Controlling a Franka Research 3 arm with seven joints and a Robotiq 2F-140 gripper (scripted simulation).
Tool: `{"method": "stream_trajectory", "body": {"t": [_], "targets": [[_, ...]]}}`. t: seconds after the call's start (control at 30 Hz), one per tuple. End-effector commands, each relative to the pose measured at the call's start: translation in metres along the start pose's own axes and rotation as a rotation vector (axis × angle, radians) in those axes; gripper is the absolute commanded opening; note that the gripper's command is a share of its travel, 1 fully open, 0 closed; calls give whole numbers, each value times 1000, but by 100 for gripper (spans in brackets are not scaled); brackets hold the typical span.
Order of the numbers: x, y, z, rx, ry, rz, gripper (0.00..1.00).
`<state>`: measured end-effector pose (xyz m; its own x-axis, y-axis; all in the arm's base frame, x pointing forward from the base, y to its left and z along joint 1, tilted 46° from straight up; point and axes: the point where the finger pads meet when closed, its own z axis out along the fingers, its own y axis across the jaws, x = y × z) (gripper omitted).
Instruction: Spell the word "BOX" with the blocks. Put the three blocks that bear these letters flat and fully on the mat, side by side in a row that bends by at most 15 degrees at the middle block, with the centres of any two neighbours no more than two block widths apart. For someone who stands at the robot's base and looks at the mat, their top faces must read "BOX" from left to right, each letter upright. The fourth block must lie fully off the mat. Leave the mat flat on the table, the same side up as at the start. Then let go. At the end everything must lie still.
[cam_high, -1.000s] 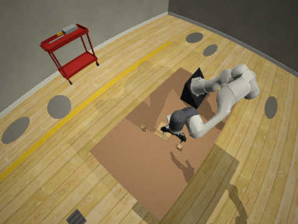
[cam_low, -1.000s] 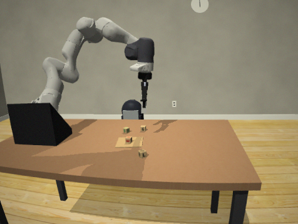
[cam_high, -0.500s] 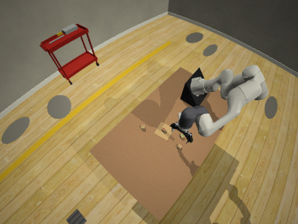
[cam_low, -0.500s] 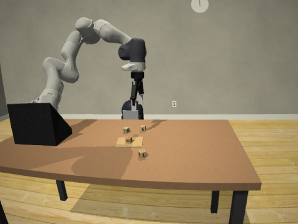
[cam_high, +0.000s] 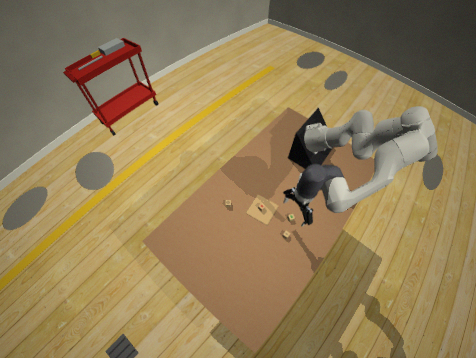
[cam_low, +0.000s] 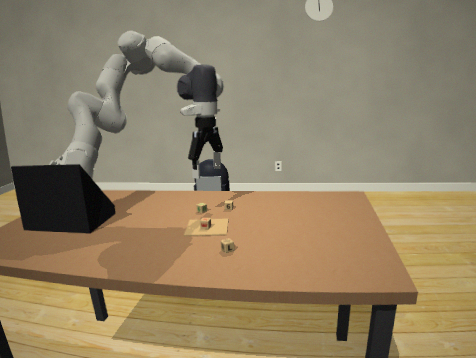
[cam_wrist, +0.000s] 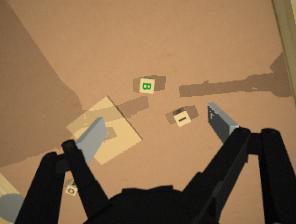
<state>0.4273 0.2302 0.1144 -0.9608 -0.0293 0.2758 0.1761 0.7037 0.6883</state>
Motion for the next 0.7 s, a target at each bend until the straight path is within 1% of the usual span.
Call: {"method": "stream_trajectory", "body": {"t": [0.0,0.03,0.1,0.27,0.67], "targets": [[4,-1,1,-5,-17,121,100],[4,-1,1,-5,-17,121,100],[14,-6,4,0,-28,182,100],[26,-14,7,7,-43,257,100],[26,-15,7,7,-44,260,100]]}}
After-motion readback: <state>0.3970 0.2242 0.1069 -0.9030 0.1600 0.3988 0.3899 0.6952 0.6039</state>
